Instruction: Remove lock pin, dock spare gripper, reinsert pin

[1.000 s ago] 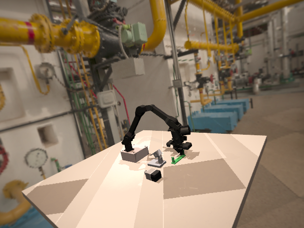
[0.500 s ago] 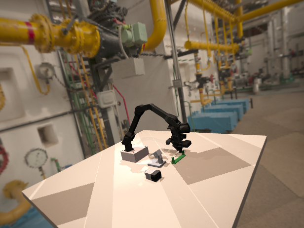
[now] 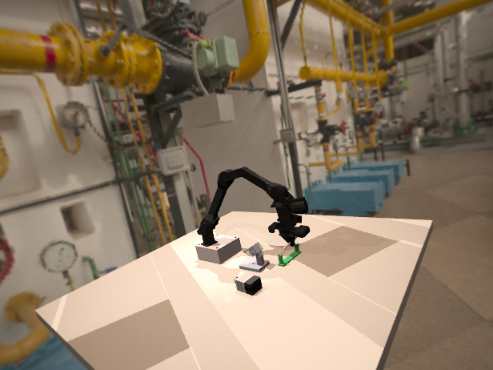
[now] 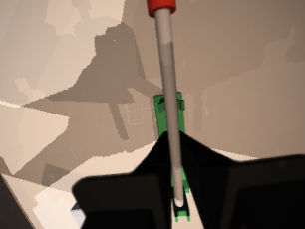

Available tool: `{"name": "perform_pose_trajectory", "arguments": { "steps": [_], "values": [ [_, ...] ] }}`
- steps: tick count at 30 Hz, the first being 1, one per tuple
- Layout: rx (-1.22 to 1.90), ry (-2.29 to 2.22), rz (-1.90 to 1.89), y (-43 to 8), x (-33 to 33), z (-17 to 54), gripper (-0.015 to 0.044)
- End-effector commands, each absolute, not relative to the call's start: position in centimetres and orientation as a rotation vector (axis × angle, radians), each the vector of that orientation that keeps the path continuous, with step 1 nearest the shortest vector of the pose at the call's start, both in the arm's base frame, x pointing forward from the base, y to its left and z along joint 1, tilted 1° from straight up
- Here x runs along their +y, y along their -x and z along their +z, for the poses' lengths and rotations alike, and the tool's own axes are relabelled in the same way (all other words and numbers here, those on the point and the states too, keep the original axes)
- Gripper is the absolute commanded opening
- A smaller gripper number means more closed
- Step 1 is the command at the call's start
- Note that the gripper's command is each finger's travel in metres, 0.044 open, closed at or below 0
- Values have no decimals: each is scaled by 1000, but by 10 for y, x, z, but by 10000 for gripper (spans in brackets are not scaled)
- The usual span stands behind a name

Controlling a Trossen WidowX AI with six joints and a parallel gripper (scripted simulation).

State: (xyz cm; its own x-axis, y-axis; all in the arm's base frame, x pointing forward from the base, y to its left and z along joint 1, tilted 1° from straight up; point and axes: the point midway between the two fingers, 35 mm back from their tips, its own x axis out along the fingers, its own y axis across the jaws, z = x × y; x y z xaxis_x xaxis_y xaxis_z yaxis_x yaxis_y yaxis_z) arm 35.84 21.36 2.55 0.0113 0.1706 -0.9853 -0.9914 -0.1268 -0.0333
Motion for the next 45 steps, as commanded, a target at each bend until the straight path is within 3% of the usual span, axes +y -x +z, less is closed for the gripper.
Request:
{"name": "perform_pose_trajectory", "arguments": {
  "steps": [1,18,45],
  "values": [
    [1002,1187,1364,-360,207,27,0],
    [1002,1194,1363,-368,156,40,0],
    [990,1201,1350,-369,156,4,0]
  ]
}}
